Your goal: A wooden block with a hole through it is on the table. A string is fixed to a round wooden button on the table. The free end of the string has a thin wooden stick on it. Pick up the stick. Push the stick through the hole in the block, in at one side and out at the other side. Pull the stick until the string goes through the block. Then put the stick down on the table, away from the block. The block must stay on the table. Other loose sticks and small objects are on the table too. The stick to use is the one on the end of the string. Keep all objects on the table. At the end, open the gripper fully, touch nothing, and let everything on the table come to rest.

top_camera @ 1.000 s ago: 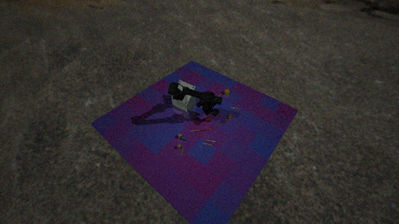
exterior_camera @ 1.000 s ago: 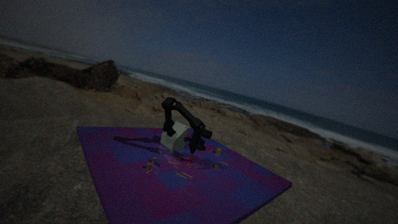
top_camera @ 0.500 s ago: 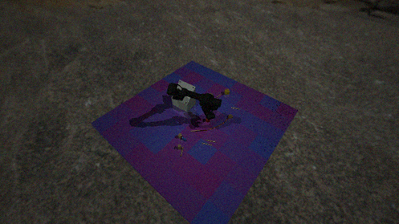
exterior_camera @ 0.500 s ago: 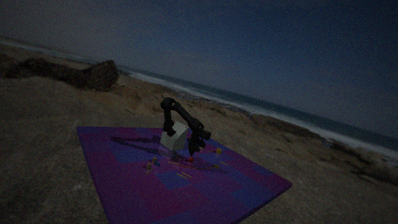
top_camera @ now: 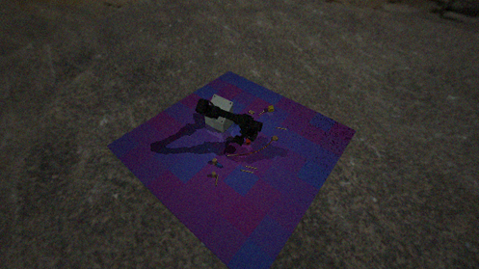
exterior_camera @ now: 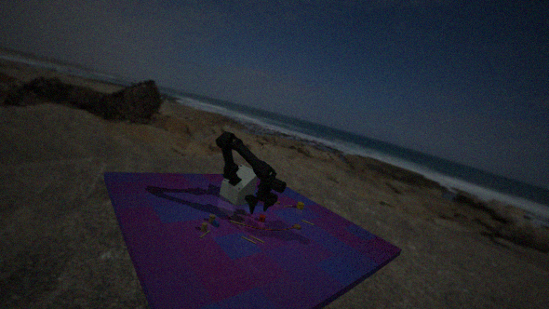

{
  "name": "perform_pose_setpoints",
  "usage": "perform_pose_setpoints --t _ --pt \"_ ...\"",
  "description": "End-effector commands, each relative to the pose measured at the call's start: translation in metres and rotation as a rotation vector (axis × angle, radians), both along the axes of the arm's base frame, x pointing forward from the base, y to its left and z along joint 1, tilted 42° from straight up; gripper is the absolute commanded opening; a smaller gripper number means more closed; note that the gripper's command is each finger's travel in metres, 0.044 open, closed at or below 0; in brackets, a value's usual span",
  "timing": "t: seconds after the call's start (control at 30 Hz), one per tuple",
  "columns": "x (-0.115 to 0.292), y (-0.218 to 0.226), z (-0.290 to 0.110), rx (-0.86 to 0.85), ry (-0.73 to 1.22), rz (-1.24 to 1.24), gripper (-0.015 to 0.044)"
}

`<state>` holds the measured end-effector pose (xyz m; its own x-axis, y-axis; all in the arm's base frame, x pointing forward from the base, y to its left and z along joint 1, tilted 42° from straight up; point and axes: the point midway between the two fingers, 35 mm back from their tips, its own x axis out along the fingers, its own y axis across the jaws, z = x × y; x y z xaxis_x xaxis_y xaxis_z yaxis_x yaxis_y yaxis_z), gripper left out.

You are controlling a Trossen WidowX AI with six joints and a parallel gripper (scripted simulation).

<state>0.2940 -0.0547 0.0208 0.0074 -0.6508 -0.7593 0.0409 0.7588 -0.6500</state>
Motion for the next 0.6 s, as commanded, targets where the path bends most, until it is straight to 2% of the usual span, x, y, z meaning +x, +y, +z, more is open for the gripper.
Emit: perform_pose_setpoints --t 0.0,0.57 --pt "0.006 -0.027 0.033 0.011 -0.658 -0.726 0.0440" --pt "0.003 -0.058 0.061 0.029 -1.415 -1.593 0.0440"
